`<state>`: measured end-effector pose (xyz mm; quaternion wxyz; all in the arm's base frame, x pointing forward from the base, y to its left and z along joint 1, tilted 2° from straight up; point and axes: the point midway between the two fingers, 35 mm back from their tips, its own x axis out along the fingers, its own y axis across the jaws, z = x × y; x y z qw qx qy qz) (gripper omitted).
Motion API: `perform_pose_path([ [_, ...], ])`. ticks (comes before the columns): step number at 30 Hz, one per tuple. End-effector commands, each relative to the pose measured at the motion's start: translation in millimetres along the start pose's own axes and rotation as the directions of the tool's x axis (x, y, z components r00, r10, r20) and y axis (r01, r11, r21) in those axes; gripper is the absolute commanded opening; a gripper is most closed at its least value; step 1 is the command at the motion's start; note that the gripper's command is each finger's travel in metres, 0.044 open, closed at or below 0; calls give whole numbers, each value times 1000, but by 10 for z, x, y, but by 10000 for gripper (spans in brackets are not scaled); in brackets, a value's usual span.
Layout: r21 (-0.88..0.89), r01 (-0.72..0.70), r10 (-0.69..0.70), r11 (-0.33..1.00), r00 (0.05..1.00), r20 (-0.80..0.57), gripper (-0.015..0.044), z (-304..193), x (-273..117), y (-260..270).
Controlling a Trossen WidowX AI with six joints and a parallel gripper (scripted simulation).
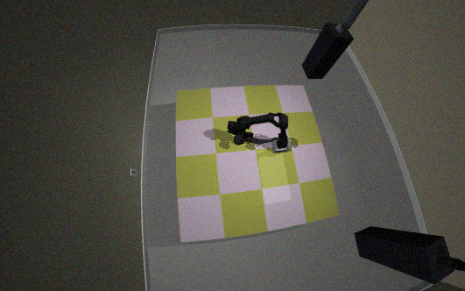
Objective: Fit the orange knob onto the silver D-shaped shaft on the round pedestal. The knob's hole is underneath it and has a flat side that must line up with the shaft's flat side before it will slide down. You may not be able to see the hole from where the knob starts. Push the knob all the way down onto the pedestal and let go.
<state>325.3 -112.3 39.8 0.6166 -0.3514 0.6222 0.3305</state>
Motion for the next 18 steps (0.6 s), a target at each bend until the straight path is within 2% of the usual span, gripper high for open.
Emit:
perform_pose_path([
  [1, 6, 2, -2, 1000, 1000, -3, 0, -6, 4, -4],
  [13, 15, 3, -2, 1000, 1000, -3, 0, -1, -46, -8],
  [18, 173, 3, -3, 985, 1000, -3, 0, 0, -38, -14],
])
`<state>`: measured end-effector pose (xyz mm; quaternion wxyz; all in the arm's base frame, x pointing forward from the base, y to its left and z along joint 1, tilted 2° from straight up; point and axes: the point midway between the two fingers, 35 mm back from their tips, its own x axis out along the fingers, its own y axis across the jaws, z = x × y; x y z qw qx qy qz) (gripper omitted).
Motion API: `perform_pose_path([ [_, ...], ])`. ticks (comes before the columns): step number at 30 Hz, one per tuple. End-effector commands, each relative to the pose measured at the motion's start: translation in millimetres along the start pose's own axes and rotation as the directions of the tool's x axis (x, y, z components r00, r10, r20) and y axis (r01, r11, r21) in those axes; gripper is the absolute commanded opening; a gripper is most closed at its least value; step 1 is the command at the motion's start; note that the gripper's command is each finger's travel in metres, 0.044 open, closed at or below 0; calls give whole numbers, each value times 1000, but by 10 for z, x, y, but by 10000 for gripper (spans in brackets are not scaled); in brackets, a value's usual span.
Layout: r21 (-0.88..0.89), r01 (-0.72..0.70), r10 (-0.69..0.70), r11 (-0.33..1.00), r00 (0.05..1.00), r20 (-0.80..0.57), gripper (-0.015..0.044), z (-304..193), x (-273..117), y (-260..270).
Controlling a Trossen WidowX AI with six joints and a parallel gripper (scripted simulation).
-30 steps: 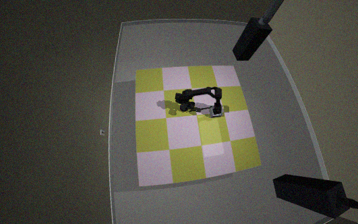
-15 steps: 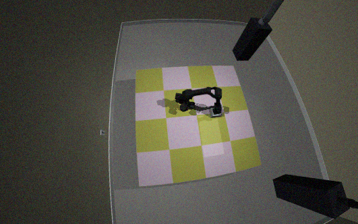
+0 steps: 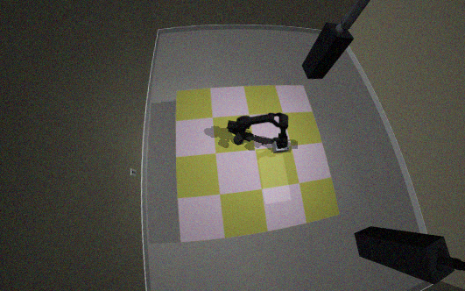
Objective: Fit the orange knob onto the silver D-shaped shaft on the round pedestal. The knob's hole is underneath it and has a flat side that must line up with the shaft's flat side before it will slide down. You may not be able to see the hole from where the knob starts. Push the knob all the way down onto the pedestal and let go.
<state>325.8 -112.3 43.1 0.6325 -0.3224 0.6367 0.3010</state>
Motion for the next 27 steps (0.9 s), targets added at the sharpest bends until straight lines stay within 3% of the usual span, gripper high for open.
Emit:
perform_pose_path([
  [1, 111, 3, -2, 994, 1000, -3, 0, -1, 1, -10],
  [27, 122, 3, -2, 993, 1000, -3, 0, -7, 43, 1],
])
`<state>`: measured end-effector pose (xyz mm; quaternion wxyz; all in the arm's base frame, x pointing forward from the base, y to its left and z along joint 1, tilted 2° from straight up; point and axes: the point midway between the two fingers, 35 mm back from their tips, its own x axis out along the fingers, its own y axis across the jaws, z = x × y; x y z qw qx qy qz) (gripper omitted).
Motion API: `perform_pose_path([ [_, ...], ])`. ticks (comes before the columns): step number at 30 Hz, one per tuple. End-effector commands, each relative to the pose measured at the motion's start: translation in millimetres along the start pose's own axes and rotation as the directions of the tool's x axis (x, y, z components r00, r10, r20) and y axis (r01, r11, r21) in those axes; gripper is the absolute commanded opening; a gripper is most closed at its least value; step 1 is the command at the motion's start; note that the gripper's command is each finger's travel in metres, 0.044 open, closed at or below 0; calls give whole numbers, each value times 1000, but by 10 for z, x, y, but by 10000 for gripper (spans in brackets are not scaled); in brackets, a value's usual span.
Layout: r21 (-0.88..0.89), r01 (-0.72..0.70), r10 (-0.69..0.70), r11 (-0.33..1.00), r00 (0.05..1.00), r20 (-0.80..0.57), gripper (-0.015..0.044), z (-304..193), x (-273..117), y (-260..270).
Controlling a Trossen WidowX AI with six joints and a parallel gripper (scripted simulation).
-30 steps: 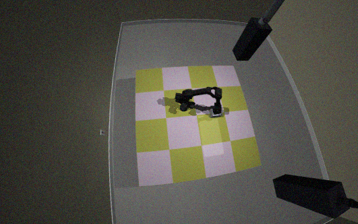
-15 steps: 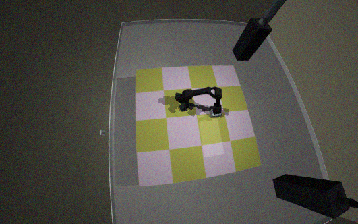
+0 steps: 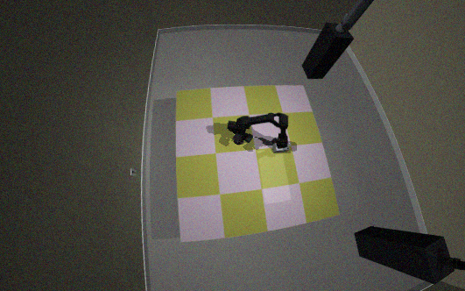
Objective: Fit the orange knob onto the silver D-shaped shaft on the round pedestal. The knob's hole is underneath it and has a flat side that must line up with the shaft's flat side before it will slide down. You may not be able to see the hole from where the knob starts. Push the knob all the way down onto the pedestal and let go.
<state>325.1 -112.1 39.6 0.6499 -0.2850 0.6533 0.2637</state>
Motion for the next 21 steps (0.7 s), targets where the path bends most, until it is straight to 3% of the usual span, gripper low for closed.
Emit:
perform_pose_path([
  [1, 6, 3, -3, 1000, 1000, -2, 0, -4, 8, -7],
  [10, 15, 3, -3, 1000, 1000, -2, 0, 0, -48, -11],
  [16, 203, 4, -3, 979, 1000, -2, 0, 3, -34, -14],
  [21, 214, 4, -3, 977, 1000, -2, 0, -2, -13, -3],
])
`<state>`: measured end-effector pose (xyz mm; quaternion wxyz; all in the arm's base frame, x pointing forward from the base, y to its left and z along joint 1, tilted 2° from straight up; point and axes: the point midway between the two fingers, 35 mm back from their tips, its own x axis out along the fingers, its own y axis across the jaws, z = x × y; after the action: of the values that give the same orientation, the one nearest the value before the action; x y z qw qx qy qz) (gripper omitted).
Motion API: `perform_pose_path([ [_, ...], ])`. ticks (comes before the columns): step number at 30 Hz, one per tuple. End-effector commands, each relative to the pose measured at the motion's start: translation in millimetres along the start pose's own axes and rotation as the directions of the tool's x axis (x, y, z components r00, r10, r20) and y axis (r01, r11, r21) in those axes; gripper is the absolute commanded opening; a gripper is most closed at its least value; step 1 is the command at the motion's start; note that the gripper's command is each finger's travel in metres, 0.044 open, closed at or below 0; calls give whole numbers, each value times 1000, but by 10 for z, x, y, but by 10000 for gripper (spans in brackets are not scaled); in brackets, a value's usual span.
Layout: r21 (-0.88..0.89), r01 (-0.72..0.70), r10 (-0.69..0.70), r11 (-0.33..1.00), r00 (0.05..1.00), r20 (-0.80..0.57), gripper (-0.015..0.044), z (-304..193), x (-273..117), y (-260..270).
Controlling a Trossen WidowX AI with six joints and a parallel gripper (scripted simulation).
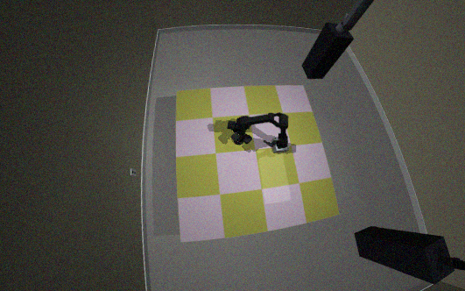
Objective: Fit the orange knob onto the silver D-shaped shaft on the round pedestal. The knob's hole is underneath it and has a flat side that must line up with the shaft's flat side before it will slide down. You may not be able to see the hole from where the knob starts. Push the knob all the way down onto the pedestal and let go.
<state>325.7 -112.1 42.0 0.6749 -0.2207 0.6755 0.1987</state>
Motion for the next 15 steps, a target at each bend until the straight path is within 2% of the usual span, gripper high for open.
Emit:
perform_pose_path([
  [1, 20, 3, -3, 1000, 1000, -2, 0, -6, 11, 1],
  [15, 20, 3, -3, 1000, 1000, -2, 0, -6, 26, -3],
])
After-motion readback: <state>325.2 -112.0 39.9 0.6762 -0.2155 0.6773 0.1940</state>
